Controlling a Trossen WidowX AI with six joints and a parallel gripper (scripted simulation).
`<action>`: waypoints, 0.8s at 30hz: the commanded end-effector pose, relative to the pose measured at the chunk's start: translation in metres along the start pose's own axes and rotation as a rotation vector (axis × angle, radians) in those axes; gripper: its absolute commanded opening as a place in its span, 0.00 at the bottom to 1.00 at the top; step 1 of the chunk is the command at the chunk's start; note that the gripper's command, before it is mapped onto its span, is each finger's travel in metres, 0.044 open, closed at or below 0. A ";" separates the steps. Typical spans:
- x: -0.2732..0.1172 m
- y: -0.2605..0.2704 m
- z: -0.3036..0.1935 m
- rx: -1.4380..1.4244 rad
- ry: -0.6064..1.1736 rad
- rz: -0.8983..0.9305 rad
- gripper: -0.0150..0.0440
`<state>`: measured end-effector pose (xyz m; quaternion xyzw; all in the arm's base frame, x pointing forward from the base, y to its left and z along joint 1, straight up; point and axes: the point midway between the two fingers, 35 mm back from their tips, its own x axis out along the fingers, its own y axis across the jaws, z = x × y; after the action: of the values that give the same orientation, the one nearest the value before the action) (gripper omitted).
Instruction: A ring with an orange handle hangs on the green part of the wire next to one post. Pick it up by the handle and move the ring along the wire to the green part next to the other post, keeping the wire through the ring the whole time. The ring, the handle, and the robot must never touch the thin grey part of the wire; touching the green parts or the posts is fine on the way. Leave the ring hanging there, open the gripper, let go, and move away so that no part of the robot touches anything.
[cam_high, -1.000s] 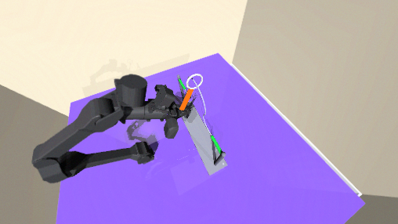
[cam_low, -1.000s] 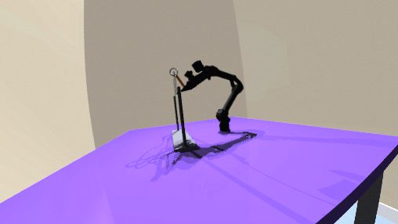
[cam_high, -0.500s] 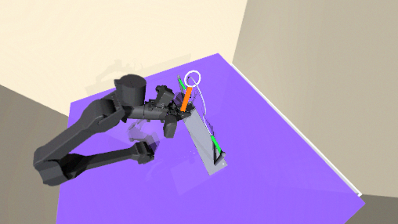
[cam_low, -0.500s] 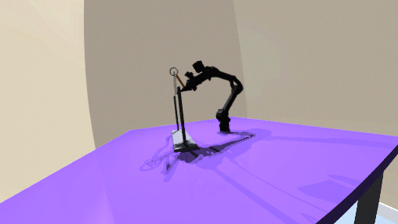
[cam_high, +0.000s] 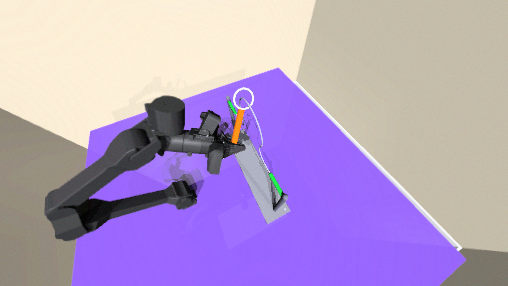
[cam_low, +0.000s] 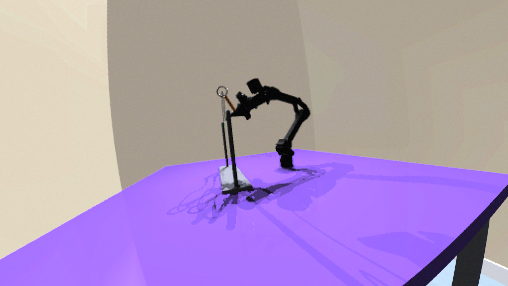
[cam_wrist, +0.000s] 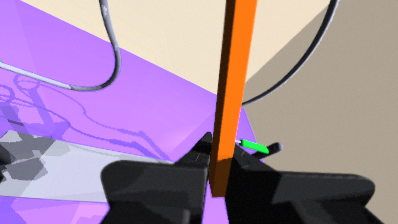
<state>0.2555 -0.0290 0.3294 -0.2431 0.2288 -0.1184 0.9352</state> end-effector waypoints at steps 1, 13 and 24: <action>0.000 -0.003 0.001 -0.044 -0.010 -0.029 0.00; 0.000 -0.011 0.002 -0.196 -0.031 -0.116 0.00; 0.000 -0.018 0.004 -0.336 -0.049 -0.197 0.00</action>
<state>0.2559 -0.0410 0.3385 -0.4043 0.2025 -0.1571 0.8780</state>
